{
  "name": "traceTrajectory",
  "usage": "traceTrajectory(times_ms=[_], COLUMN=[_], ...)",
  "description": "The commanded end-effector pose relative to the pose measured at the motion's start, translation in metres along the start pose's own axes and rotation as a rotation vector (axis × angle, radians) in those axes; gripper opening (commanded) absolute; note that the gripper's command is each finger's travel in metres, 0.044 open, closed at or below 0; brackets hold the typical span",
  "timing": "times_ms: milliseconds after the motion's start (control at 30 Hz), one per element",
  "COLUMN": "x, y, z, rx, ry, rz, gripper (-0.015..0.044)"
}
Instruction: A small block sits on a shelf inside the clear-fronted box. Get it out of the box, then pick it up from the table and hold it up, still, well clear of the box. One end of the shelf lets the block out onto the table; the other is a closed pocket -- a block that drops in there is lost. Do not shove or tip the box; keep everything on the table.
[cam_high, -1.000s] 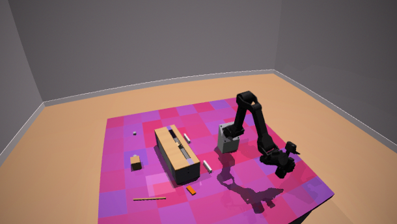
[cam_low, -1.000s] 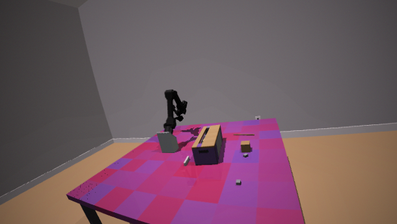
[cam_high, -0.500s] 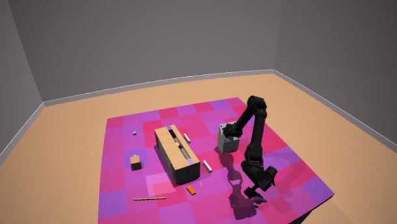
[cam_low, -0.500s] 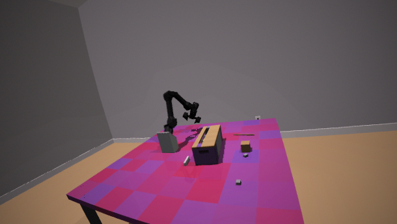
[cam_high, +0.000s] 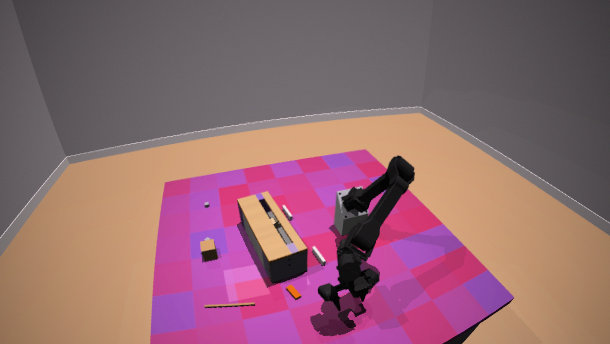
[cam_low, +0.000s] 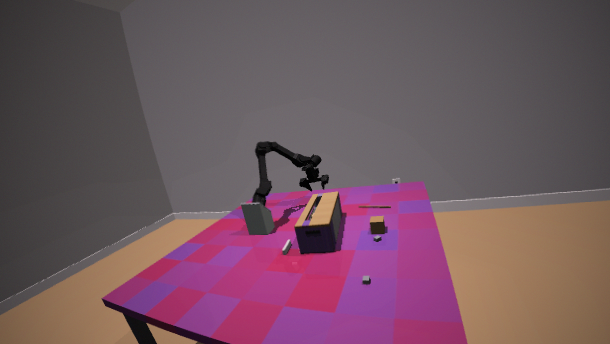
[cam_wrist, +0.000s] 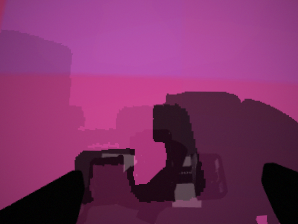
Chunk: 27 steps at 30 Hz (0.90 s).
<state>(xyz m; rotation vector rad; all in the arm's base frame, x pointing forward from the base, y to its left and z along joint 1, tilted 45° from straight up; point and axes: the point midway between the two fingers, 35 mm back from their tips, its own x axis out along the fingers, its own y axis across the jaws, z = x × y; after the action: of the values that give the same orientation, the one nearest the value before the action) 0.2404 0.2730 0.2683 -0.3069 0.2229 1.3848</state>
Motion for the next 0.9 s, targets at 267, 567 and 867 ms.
traceTrajectory(times_ms=[267,567,867], x=[-0.084,-0.173,-0.213], y=[-0.121,-0.159,-0.133], z=[-0.088,-0.165,-0.251], rx=[-0.068,0.008,-0.009], ry=[0.276,0.531,0.750], rz=[-0.366,-0.541,-0.356], gripper=[0.0400,0.0400,0.0400])
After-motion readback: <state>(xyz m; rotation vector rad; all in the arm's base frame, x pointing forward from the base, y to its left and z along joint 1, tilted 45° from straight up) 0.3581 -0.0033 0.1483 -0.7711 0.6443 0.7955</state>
